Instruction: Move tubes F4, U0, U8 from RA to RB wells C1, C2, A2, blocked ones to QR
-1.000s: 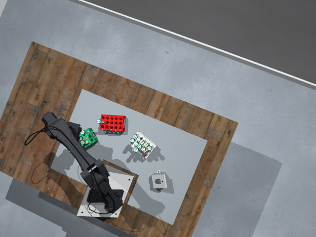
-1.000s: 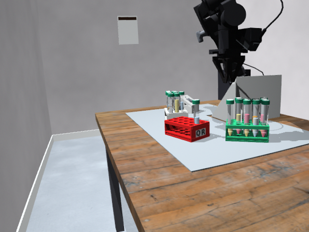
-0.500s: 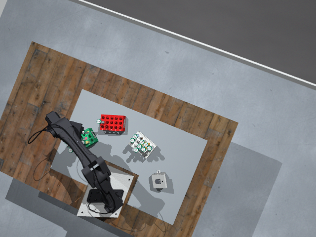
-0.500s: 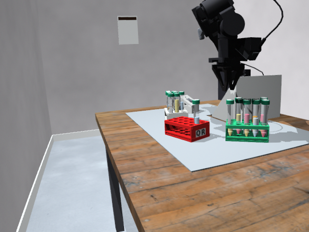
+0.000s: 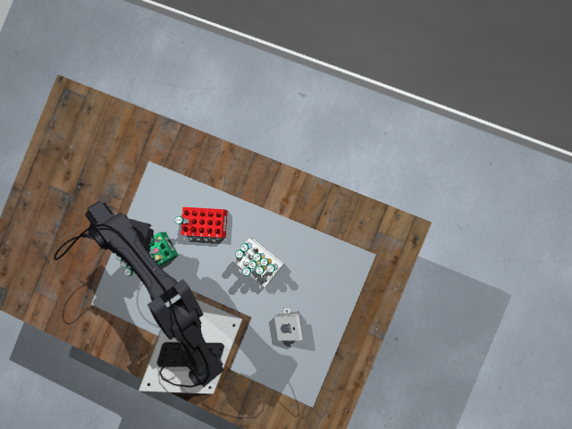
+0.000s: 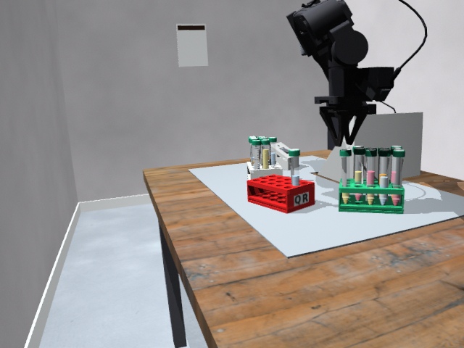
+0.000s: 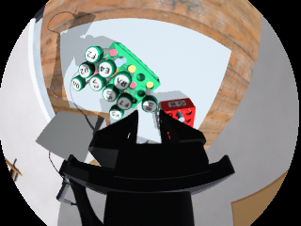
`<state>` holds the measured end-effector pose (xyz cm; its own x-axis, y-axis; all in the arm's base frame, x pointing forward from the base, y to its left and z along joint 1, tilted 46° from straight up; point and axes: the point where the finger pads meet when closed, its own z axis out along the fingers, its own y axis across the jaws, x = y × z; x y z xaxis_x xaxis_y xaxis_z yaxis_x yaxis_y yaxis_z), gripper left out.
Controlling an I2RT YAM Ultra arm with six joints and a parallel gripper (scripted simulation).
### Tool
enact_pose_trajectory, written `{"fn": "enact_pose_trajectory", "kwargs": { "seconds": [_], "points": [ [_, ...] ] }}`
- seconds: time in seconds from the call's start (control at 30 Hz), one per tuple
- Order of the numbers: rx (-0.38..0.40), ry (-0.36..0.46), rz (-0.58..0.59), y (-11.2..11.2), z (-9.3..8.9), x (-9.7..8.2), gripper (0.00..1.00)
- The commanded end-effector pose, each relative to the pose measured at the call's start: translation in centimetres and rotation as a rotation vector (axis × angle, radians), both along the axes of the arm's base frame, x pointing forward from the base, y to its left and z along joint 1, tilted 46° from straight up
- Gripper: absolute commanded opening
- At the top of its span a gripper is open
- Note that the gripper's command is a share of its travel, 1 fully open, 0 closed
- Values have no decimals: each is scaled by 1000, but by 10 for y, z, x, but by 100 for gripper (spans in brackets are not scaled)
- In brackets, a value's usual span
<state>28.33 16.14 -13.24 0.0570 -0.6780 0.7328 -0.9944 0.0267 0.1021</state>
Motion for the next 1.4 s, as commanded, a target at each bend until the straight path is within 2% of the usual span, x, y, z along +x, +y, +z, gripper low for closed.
{"fn": "enact_pose_trajectory", "kwargs": {
  "seconds": [0.0,0.3,0.33,0.57,0.87,1.07,1.2,1.37],
  "points": [
    [46,-42,18,10,4,10,30],
    [37,-33,20,5,2,6,30],
    [63,-58,24,15,4,14,30],
    [36,-33,15,2,2,7,30],
    [45,-41,20,4,1,8,30],
    [36,-33,15,-3,-1,6,30],
    [48,-45,22,2,-1,9,30],
    [36,-33,16,-5,-4,6,30]
  ]
}}
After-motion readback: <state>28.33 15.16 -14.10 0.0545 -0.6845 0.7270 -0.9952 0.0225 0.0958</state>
